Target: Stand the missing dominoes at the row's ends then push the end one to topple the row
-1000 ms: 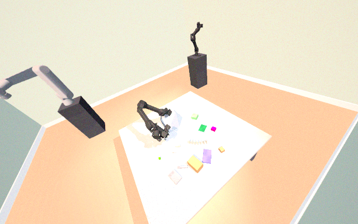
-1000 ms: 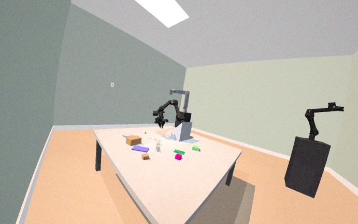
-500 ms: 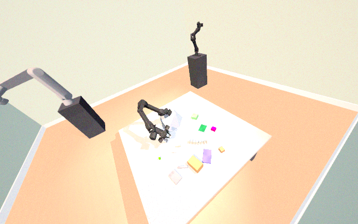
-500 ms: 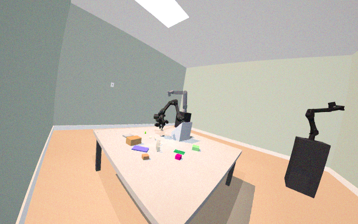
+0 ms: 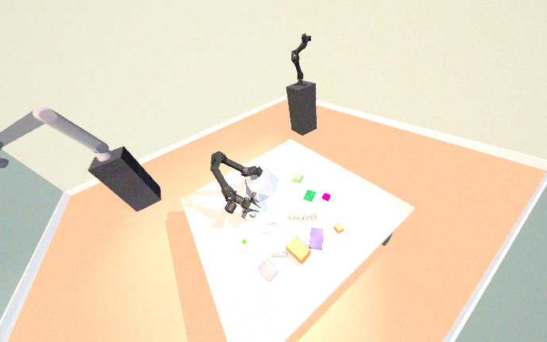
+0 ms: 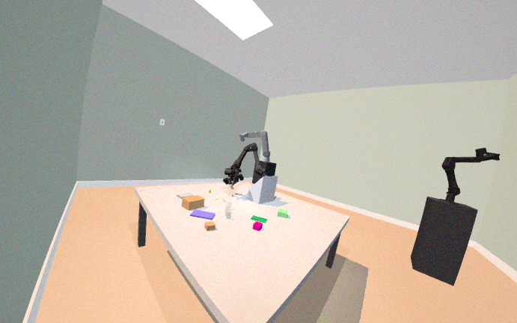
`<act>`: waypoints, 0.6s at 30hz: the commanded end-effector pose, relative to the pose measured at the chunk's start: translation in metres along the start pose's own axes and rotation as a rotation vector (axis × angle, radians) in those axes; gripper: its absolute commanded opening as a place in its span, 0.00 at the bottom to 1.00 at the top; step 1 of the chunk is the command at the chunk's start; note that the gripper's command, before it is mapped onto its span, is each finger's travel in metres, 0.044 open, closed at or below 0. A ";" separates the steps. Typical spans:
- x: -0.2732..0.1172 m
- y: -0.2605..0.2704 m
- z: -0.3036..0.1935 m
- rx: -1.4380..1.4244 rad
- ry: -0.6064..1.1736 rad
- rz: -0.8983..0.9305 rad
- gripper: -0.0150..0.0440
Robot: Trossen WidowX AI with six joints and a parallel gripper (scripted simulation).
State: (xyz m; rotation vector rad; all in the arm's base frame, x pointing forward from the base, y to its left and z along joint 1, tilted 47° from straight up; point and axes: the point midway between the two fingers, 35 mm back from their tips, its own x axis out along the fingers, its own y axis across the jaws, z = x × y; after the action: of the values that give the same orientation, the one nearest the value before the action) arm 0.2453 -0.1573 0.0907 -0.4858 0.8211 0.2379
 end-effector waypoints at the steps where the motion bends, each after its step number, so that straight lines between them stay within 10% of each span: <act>1: -0.005 -0.003 0.001 -0.042 -0.100 -0.021 0.44; 18: -0.042 -0.011 0.002 -0.268 -0.460 -0.208 0.44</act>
State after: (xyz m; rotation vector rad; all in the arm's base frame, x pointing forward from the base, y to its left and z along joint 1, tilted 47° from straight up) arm 0.2293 -0.1665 0.1205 -0.6780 0.3715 0.2632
